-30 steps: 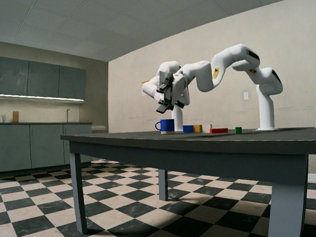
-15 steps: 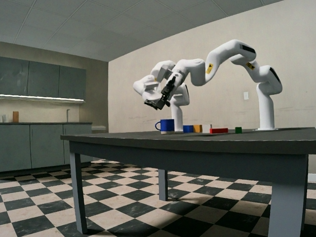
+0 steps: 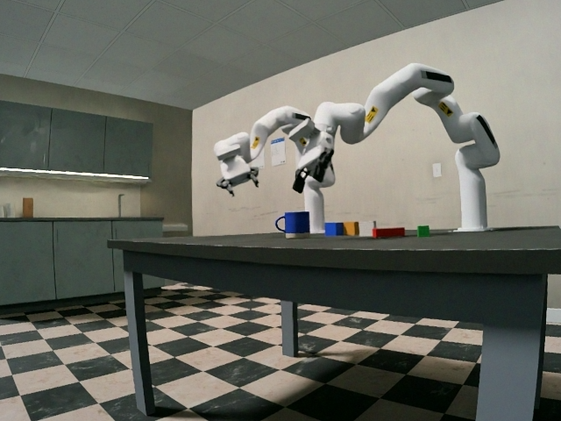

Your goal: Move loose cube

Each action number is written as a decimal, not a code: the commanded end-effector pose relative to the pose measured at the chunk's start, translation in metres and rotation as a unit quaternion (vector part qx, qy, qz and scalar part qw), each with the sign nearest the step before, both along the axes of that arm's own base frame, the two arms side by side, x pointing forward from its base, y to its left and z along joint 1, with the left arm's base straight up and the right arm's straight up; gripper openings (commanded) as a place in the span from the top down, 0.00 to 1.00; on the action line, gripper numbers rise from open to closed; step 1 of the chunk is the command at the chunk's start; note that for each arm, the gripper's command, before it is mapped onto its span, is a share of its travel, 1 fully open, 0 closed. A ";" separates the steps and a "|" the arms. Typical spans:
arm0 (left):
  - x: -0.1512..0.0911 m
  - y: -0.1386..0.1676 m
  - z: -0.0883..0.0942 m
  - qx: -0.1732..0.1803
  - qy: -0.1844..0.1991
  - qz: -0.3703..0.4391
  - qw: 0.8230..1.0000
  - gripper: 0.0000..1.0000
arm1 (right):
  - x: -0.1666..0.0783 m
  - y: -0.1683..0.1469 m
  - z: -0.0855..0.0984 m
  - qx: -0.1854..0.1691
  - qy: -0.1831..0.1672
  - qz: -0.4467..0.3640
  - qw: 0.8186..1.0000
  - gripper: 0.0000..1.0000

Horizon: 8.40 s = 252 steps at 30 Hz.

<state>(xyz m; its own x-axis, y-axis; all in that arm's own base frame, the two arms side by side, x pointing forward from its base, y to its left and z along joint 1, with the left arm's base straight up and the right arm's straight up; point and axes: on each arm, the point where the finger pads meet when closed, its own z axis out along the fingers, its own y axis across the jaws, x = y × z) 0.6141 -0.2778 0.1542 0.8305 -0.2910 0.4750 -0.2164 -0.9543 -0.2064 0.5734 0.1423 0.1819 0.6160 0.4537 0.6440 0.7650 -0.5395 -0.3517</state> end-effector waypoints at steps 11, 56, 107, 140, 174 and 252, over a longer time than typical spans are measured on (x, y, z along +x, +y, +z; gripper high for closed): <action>-0.176 -0.018 -0.010 -0.088 0.139 0.161 0.973 0.00 | -0.032 -0.203 0.019 -0.046 0.106 -0.208 0.971 0.00; -0.315 -0.010 -0.027 -0.089 0.255 0.209 0.940 0.00 | -0.448 -0.542 0.058 -0.067 0.368 -0.778 0.504 0.00; -0.318 -0.012 -0.027 0.220 0.180 -0.759 0.586 0.00 | -0.557 -0.542 0.068 -0.056 0.396 -0.844 0.357 0.00; -0.318 -0.013 -0.027 0.246 0.110 -0.922 0.278 0.20 | -0.557 -0.542 0.068 -0.056 0.396 -0.844 0.357 0.00; -0.317 -0.012 -0.038 0.245 0.110 -0.922 0.278 0.20 | -0.557 -0.542 0.068 -0.056 0.396 -0.844 0.357 0.00; -0.317 -0.012 -0.089 0.245 0.110 -0.922 0.278 0.20 | -0.557 -0.542 0.068 -0.056 0.396 -0.844 0.357 0.00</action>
